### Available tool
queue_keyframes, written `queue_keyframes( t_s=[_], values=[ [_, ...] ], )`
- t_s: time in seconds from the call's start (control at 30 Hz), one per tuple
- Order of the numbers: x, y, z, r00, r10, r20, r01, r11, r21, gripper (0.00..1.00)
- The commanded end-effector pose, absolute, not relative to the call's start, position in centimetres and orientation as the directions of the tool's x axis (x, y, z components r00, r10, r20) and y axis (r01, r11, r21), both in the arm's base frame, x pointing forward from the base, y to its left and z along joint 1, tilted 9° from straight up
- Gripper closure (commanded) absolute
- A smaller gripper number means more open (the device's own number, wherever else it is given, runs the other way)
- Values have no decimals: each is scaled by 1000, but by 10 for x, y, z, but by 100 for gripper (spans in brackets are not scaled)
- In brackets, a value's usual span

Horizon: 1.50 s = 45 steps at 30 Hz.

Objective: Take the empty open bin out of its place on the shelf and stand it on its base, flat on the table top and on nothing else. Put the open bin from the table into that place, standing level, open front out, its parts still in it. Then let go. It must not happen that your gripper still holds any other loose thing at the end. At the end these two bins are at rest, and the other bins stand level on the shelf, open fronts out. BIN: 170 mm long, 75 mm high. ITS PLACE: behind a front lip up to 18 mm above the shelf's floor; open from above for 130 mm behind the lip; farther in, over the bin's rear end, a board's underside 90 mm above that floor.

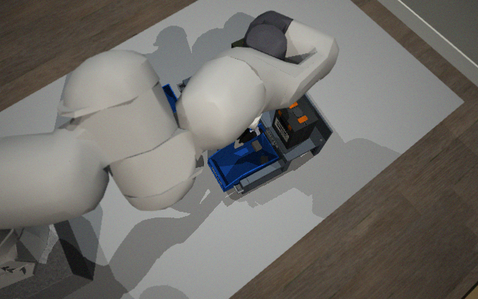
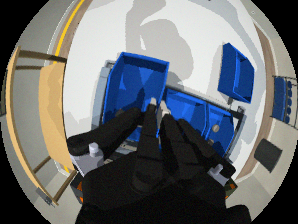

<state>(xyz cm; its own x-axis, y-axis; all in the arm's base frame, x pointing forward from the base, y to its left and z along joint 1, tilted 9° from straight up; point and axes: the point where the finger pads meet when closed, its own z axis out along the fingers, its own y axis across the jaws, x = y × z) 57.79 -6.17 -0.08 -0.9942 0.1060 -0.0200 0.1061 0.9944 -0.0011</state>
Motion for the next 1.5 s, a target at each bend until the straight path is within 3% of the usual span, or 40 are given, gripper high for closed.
queue_keyframes(
  t_s=[0.0, 1.47],
  values=[
    [576, -62, 5, -993, 115, -16, 115, 993, 0, 94],
    [566, -61, 69, -993, 115, -16, 115, 993, 0, 94]
  ],
)
